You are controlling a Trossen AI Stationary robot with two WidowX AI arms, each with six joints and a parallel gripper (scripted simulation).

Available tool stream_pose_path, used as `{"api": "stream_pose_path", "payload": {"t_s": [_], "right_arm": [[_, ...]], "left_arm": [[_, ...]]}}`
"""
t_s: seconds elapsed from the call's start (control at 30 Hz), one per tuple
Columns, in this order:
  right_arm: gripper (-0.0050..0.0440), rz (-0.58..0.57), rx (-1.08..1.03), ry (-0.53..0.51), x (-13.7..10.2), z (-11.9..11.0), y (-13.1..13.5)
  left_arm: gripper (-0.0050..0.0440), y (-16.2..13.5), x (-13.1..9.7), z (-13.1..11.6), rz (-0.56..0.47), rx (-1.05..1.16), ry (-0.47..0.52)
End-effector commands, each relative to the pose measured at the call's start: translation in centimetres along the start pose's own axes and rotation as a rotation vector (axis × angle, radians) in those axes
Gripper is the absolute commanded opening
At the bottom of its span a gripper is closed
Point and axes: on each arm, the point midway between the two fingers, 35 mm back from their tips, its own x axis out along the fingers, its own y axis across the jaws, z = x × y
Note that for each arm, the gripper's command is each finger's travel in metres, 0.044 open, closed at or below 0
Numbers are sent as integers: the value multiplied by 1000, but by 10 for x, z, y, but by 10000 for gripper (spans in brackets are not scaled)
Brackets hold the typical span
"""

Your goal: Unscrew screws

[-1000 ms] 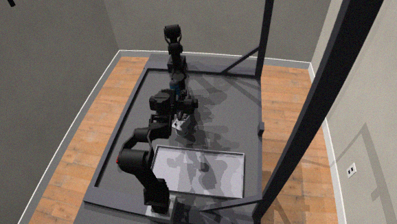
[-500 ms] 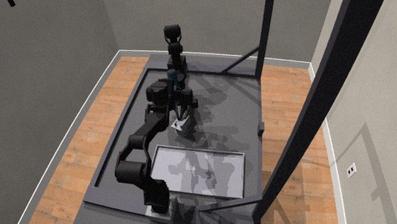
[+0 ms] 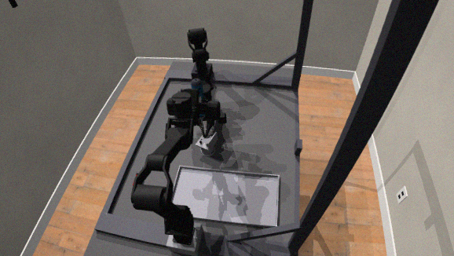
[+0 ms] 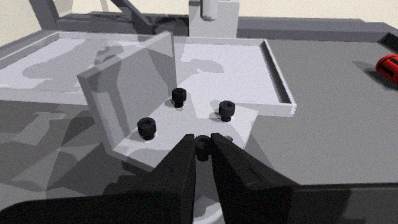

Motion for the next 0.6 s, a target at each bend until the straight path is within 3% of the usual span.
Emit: {"api": "stream_pose_path", "payload": {"t_s": [0.0, 0.13, 0.57], "right_arm": [[49, 5, 4, -31, 1, 13, 2], [135, 6, 5, -39, -3, 17, 2], [135, 5, 8, -37, -33, 15, 3]], "left_arm": [[161, -1, -5, 28, -2, 5, -72], [161, -1, -5, 28, -2, 5, -72], [161, -1, -5, 28, -2, 5, -72]]}}
